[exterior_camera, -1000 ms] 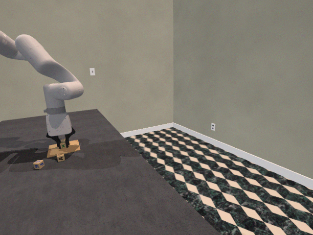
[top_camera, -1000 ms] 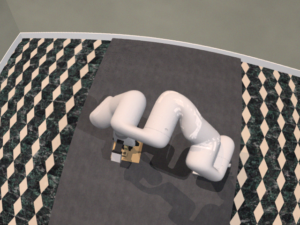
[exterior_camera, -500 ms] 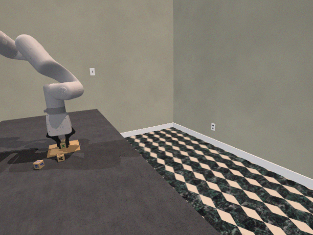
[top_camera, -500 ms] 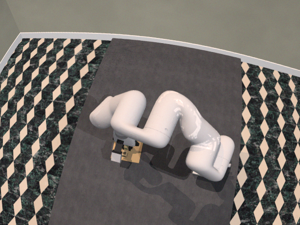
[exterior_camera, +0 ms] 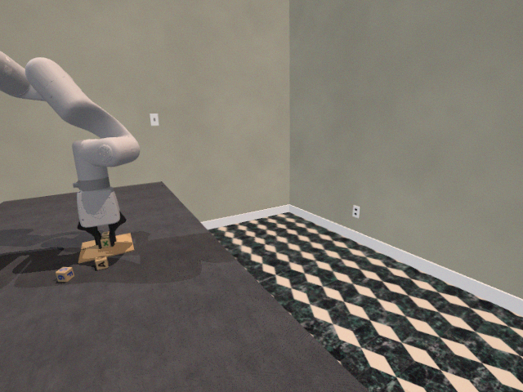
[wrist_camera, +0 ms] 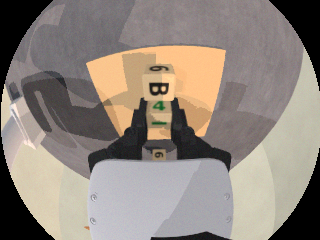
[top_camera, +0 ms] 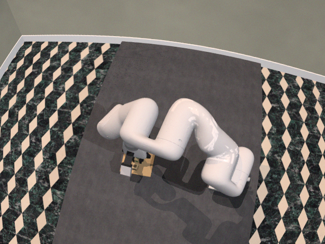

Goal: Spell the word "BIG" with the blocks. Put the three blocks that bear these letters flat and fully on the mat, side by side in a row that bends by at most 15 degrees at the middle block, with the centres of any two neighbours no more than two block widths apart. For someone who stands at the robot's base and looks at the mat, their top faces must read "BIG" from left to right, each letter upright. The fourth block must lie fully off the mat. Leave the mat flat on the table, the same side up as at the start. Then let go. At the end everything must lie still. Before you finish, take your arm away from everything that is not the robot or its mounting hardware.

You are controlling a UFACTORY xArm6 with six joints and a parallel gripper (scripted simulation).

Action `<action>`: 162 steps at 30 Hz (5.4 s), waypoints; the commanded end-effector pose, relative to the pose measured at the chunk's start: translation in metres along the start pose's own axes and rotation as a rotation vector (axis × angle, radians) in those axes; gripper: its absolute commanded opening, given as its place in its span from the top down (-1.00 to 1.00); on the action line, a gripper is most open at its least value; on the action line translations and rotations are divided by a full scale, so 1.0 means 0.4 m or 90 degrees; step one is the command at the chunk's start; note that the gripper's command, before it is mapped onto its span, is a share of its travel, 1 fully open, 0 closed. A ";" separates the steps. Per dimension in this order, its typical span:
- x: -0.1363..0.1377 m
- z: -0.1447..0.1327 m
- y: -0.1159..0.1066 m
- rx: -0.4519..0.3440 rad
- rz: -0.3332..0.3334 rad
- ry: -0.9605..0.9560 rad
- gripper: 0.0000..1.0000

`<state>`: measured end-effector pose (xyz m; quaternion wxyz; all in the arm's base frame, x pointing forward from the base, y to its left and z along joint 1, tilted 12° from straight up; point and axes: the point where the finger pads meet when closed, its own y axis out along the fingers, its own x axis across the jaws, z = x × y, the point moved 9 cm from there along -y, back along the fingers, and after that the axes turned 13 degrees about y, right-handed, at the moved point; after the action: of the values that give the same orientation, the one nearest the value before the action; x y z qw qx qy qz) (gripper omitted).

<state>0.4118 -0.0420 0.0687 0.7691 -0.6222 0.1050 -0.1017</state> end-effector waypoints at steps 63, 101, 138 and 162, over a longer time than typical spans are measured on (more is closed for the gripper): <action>0.002 0.000 -0.228 0.000 -0.002 0.000 -1.00; -0.105 -0.407 -0.195 0.001 -0.002 0.309 -0.26; -0.105 -0.407 -0.194 0.001 -0.002 0.309 -0.26; -0.105 -0.407 -0.143 0.001 -0.002 0.309 -0.26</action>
<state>0.3225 -0.1944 0.0972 0.7218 -0.5790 0.2867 -0.2482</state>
